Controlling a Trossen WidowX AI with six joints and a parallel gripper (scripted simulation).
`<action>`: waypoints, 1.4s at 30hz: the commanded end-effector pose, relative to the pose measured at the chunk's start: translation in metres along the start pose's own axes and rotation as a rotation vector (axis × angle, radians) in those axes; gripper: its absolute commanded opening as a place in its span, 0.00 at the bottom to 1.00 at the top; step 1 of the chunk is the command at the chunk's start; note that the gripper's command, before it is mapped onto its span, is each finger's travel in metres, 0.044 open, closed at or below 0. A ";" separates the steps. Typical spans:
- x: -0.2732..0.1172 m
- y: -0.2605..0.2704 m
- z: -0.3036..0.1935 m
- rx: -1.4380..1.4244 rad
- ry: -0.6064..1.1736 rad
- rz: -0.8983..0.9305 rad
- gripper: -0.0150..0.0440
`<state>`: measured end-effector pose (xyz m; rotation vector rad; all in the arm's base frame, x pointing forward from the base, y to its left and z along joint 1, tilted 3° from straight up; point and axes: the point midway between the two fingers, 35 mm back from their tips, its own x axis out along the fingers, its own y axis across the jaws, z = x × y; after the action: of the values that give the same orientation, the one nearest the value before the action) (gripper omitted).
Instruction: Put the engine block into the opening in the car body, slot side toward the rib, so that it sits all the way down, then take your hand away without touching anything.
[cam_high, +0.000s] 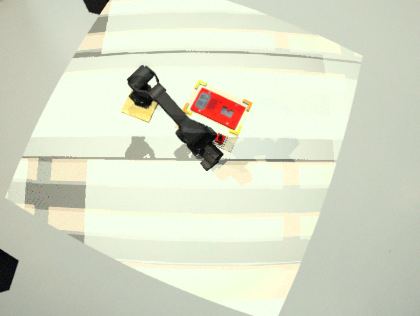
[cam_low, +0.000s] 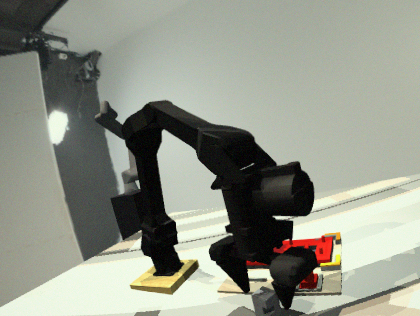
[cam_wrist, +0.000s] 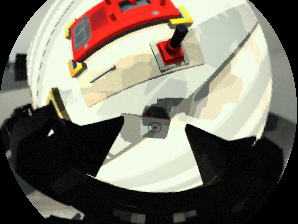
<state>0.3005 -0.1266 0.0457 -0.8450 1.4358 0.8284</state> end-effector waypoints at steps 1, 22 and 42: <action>0.006 0.001 -0.001 -0.005 0.004 0.002 1.00; 0.024 0.002 -0.001 -0.005 0.005 0.002 0.64; 0.002 -0.003 -0.001 -0.005 0.005 0.001 0.25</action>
<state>0.2993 -0.1267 0.0339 -0.8371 1.4449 0.8403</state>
